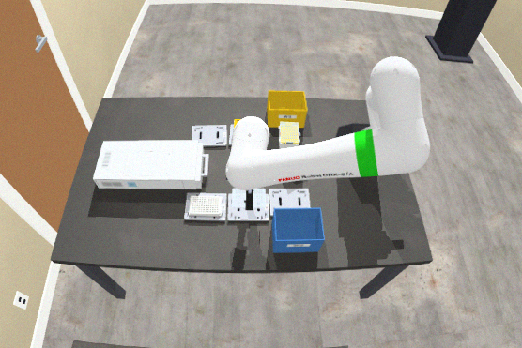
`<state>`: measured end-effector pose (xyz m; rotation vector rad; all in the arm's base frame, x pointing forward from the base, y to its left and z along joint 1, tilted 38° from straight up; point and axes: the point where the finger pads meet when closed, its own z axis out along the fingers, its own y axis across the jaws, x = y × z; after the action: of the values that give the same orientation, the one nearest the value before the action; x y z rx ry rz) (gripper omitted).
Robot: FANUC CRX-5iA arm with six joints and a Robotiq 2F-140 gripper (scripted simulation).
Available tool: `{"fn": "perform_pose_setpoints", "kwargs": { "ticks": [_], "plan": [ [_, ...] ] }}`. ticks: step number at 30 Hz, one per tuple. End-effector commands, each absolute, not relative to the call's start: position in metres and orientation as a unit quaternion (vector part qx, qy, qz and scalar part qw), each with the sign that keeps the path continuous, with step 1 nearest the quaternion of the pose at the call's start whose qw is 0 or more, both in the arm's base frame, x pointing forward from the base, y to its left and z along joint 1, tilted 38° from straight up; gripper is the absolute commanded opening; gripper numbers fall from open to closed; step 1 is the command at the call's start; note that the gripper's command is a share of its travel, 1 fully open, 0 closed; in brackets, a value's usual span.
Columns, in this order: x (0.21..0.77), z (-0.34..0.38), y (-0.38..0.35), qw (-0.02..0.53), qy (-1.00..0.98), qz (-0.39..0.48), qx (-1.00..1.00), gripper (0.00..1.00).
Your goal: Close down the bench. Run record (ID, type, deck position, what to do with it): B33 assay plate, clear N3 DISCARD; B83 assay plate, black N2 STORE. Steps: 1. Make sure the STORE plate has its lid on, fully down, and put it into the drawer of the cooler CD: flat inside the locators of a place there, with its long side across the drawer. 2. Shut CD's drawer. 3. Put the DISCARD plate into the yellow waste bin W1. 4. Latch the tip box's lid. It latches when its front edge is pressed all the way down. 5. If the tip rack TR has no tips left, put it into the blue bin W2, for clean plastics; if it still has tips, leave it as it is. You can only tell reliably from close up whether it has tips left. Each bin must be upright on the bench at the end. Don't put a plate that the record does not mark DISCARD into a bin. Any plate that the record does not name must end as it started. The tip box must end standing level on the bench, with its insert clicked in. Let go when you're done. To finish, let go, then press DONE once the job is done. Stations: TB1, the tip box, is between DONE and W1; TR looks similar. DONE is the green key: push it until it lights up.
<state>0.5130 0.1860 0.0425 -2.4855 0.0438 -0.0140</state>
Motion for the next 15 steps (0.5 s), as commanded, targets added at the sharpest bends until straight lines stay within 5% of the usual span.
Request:
{"fn": "perform_pose_setpoints", "kwargs": {
  "ticks": [1,15],
  "plan": [
    [0.513,0.047,0.182,0.322,0.017,-0.006,-0.947,0.1],
    [0.513,0.06,0.172,0.322,0.017,-0.006,-0.947,0.1]
  ]
}}
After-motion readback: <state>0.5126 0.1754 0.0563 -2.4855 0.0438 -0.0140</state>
